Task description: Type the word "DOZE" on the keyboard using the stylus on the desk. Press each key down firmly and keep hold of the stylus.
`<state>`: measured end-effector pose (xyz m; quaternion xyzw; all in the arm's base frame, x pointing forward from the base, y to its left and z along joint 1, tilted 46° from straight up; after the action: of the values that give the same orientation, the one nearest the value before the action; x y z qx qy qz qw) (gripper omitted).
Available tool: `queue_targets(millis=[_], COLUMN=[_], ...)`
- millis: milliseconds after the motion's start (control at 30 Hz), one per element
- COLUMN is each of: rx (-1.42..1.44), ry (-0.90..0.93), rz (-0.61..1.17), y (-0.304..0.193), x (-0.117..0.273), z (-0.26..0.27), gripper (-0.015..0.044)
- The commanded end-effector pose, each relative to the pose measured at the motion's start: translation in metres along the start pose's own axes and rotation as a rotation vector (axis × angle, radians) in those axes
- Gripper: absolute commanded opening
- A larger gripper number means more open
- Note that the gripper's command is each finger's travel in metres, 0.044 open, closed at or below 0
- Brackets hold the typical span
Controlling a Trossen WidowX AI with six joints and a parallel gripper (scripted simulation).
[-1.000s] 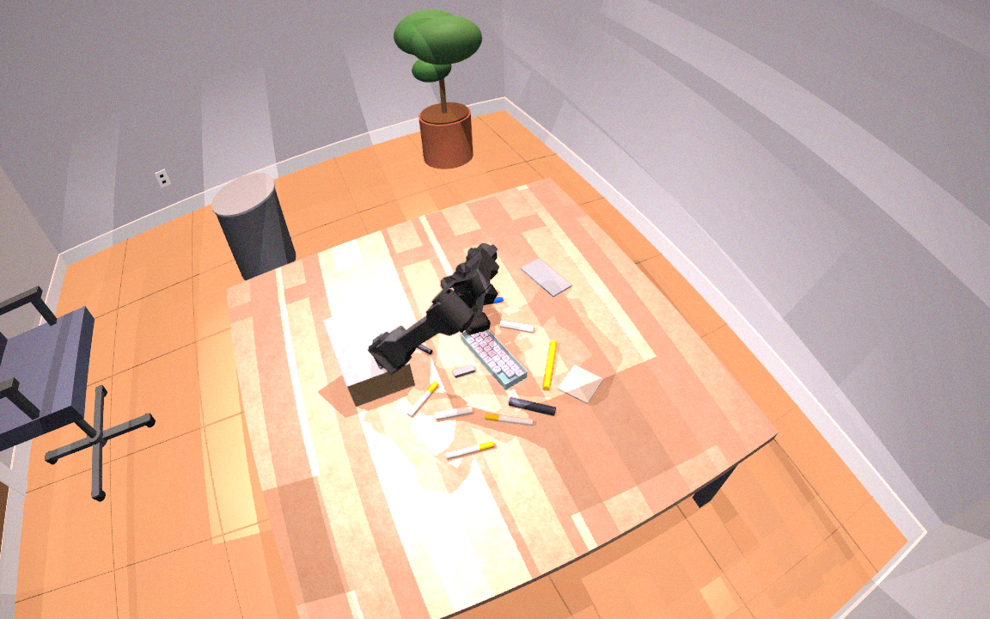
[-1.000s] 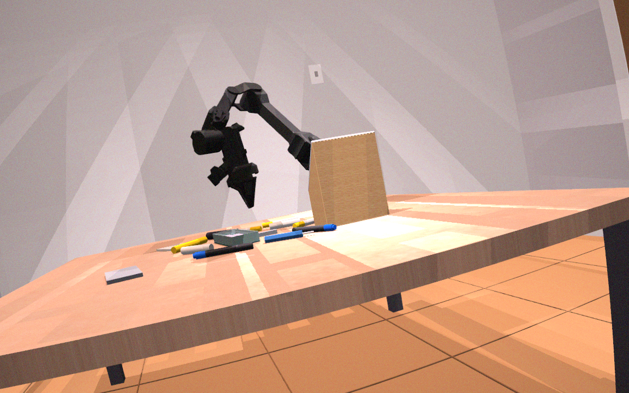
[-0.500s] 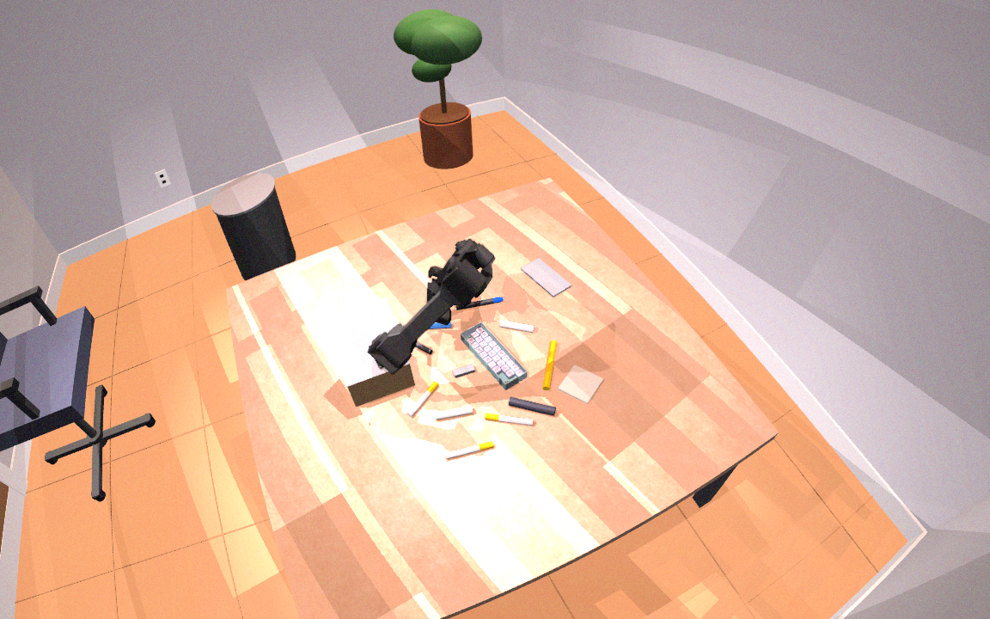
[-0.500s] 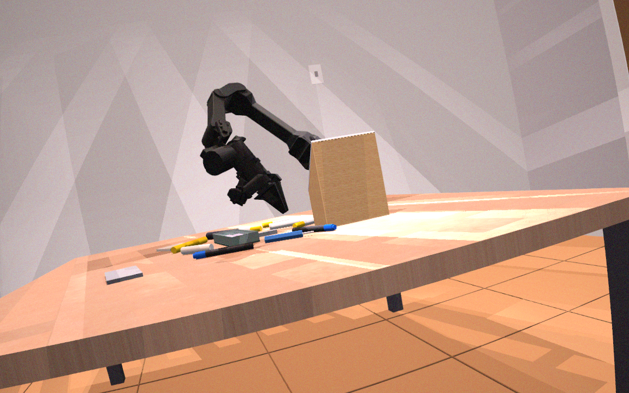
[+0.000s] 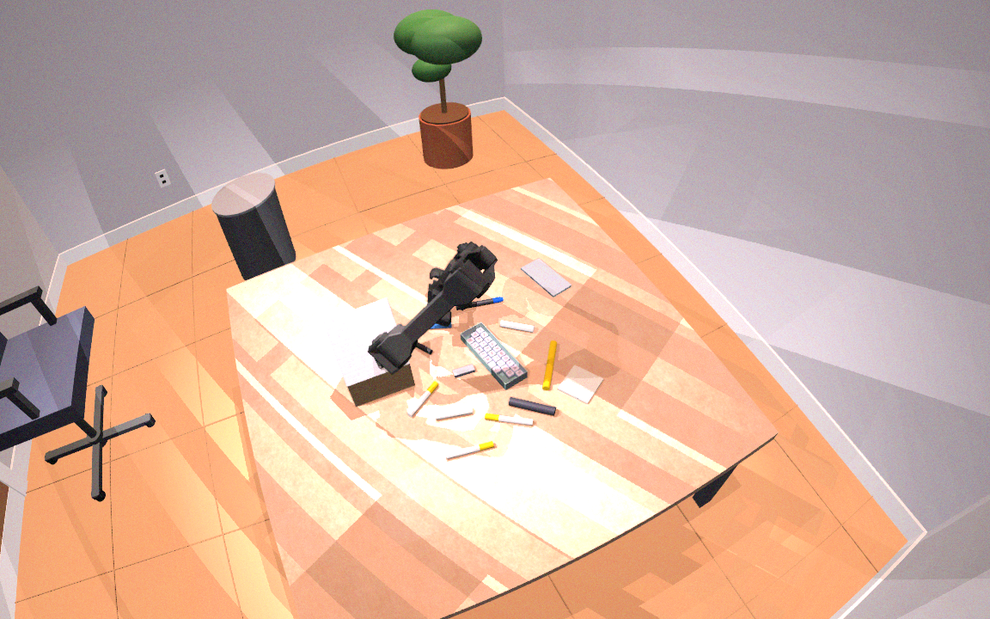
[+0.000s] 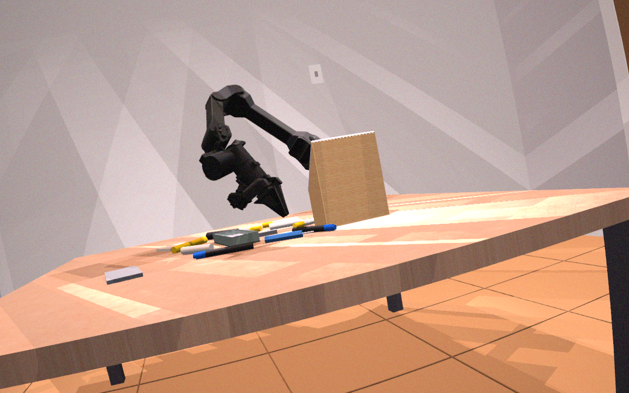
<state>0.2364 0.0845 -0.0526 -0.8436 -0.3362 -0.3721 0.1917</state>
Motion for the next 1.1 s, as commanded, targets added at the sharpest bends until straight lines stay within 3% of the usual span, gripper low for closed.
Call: queue_targets(millis=[0,1067], rx=[0.004,0.003], ry=[-0.002,-0.003], rz=[-0.004,-0.005], y=[0.002,0.013], x=[-0.003,-0.025], z=[0.0,0.001], gripper=[0.015,0.015])
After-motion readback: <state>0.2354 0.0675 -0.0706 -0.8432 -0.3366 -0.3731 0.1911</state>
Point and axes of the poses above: the point midway between the two fingers, 35 mm back from their tips, its own x axis back along the fingers, its own z axis across the jaws, y = z × x, the point moved 10 cm from there along x, back along the fingers, and after that the axes turned 3 degrees about -x, right-handed, at the moved point
